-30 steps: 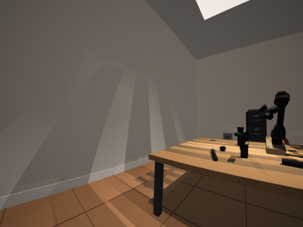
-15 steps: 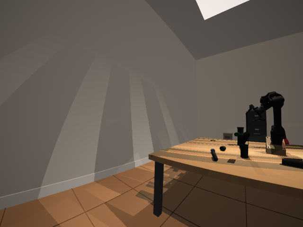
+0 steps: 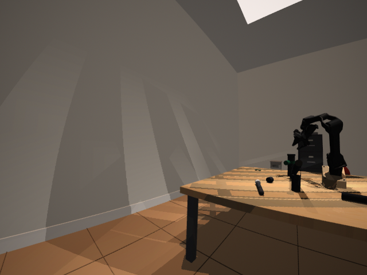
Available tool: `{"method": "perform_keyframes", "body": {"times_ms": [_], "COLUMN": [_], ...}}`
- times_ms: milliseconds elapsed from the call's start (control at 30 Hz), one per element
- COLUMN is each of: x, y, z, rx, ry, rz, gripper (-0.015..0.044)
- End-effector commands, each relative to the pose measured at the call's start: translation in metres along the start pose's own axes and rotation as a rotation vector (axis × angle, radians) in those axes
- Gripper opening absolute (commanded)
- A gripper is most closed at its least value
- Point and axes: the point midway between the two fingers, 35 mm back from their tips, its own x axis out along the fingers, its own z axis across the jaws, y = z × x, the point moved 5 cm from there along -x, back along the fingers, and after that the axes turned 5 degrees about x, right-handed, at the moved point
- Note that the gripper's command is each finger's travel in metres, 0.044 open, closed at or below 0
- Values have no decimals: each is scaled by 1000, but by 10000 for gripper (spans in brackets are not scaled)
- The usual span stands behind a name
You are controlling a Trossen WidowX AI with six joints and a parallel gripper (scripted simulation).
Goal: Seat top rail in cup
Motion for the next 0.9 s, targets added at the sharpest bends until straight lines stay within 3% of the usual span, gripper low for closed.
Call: {"method": "perform_keyframes", "body": {"times_ms": [0,467,867], "x": [27,28,63], "y": [10,6,-70], "z": [30,26,-67], "rx": [-487,-539,-1576], "ry": [40,46,167], "rz": [121,122,217], "gripper": [440,440,440]}}
